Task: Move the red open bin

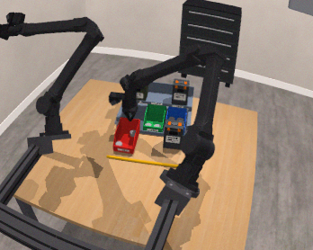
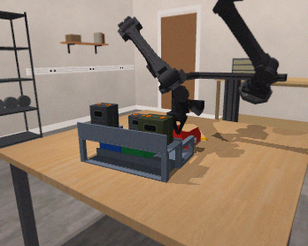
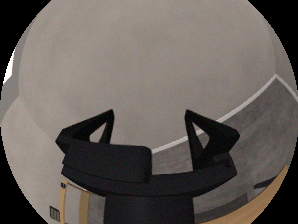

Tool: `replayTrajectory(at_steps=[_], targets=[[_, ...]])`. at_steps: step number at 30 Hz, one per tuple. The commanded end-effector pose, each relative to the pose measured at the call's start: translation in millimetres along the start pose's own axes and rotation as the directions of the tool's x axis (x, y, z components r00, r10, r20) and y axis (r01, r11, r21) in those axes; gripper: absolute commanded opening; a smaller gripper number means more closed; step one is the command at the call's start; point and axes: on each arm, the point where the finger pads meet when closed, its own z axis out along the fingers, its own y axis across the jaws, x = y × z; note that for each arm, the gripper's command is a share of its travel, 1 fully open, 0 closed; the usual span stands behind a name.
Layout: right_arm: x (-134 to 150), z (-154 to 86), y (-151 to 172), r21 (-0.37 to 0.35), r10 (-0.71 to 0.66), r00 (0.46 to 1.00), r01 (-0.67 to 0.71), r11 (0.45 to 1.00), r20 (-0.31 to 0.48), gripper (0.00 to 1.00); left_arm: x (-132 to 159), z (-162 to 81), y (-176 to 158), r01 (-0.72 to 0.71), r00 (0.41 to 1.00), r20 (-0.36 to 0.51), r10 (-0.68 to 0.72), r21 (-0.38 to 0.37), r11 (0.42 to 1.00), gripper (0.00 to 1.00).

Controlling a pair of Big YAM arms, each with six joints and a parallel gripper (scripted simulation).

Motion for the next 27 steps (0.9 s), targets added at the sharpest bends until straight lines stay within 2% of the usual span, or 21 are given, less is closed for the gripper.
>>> replayTrajectory(at_steps=[1, 17, 19, 22, 27], targets=[[-12.0, -18.6, -19.2, 0.042, 0.011, 0.999, -0.013, 0.999, 0.039, 0.00, -39.7, -4.0, 4.8, 0.005, 0.999, 0.051, -0.005, -0.008, 1.000, 1.00], [-10.9, -18.0, -20.1, 0.042, 0.014, 0.999, -0.016, 0.999, 0.039, 0.00, -39.7, -4.0, 4.8, 0.005, 0.999, 0.051, -0.005, -0.008, 1.000, 1.00], [-6.9, -3.1, -14.7, 0.021, 0.013, 1.000, -0.014, 1.000, 0.024, 0.00, -39.7, -4.0, 4.8, 0.005, 0.999, 0.051, -0.005, -0.008, 1.000, 1.00], [-12.4, -24.6, -20.9, 0.047, 0.010, 0.999, -0.012, 0.999, 0.045, 0.00, -39.7, -4.0, 4.8, 0.005, 0.999, 0.051, -0.005, -0.008, 1.000, 1.00], [-6.6, 0.5, -10.8, 0.010, 0.007, 1.000, -0.007, 1.000, 0.018, 0.00, -39.7, -4.0, 4.8, 0.005, 0.999, 0.051, -0.005, -0.008, 1.000, 1.00]])
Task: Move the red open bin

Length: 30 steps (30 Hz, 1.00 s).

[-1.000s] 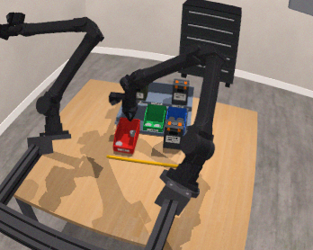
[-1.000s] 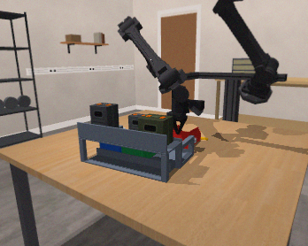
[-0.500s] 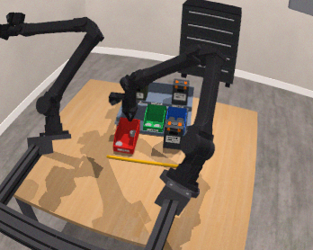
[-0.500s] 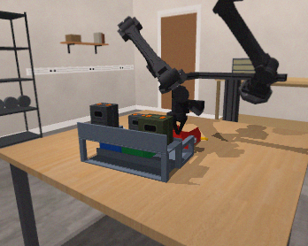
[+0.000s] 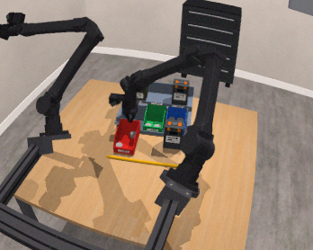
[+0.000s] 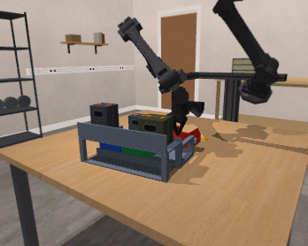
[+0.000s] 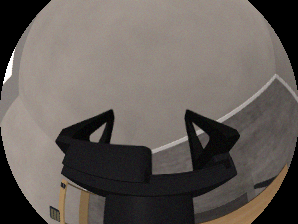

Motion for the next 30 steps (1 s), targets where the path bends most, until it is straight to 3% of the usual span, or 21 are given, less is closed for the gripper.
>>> replayTrajectory(at_steps=[1, 3, 6, 13, 16, 30], targets=[[-8.8, -13.0, -15.9, 0.028, 0.009, 1.000, -0.010, 1.000, 0.030, 0.00, -39.7, -4.0, 4.8, 0.005, 0.999, 0.051, -0.005, -0.008, 1.000, 1.00], [-12.0, -26.4, -20.8, 0.046, 0.010, 0.999, -0.012, 0.999, 0.044, 0.00, -39.7, -4.0, 4.8, 0.005, 0.999, 0.051, -0.005, -0.008, 1.000, 1.00], [-13.1, -27.1, -20.4, 0.047, 0.009, 0.999, -0.011, 0.999, 0.045, 0.00, -39.7, -4.0, 4.8, 0.005, 0.999, 0.051, -0.005, -0.008, 1.000, 1.00], [-7.2, -6.3, -12.6, 0.016, 0.006, 1.000, -0.007, 1.000, 0.022, 0.00, -39.7, -4.0, 4.8, 0.005, 0.999, 0.051, -0.005, -0.008, 1.000, 1.00], [-11.8, -17.6, -15.4, 0.031, 0.003, 0.999, -0.004, 0.999, 0.035, 0.00, -39.7, -4.0, 4.8, 0.005, 0.999, 0.051, -0.005, -0.008, 1.000, 1.00], [-7.2, -8.1, -12.4, 0.016, 0.004, 1.000, -0.004, 1.000, 0.023, 0.00, -39.7, -4.0, 4.8, 0.005, 0.999, 0.051, -0.005, -0.008, 1.000, 1.00]])
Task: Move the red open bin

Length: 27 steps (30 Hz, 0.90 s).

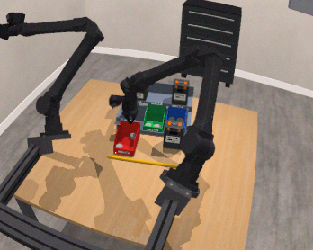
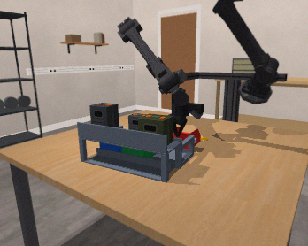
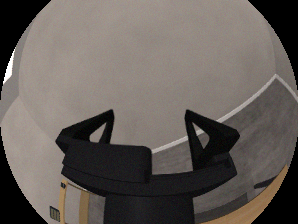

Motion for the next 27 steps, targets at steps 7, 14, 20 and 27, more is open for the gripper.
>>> replayTrajectory(at_steps=[7, 14, 20, 27], targets=[[-7.2, -12.7, -14.3, 0.023, 0.004, 1.000, -0.004, 1.000, 0.024, 0.00, -39.7, -4.0, 4.8, 0.005, 0.999, 0.051, -0.005, -0.008, 1.000, 1.00], [-7.0, -13.8, -14.6, 0.023, 0.003, 1.000, -0.004, 1.000, 0.025, 0.00, -39.7, -4.0, 4.8, 0.005, 0.999, 0.051, -0.005, -0.008, 1.000, 1.00], [-6.5, -12.3, -13.6, 0.020, 0.001, 1.000, -0.002, 1.000, 0.022, 0.00, -39.7, -4.0, 4.8, 0.005, 0.999, 0.051, -0.005, -0.008, 1.000, 1.00], [-6.3, -12.2, -13.2, 0.019, 0.000, 1.000, 0.000, 1.000, 0.021, 0.00, -39.7, -4.0, 4.8, 0.005, 0.999, 0.051, -0.005, -0.008, 1.000, 1.00]])
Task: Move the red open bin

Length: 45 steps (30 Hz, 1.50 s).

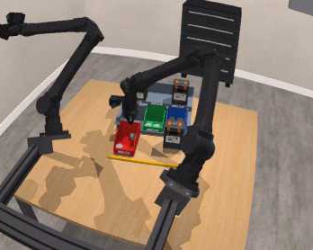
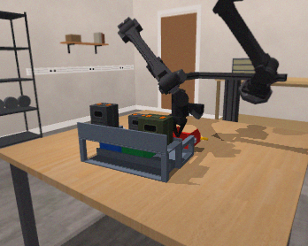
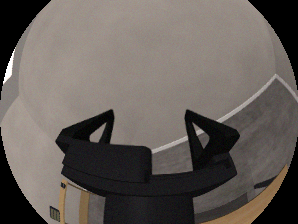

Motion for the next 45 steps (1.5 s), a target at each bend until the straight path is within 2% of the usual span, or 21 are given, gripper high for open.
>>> replayTrajectory(at_steps=[1, 45], targets=[[-6.4, -13.3, -13.6, 0.021, 0.000, 1.000, 0.000, 1.000, 0.021, 0.00, -39.7, -4.0, 4.8, 0.005, 0.999, 0.051, -0.005, -0.008, 1.000, 1.00], [-7.5, -5.0, -15.5, 0.029, 0.008, 1.000, -0.009, 1.000, 0.023, 0.00, -39.7, -4.0, 4.8, 0.005, 0.999, 0.051, -0.005, -0.008, 1.000, 1.00]])
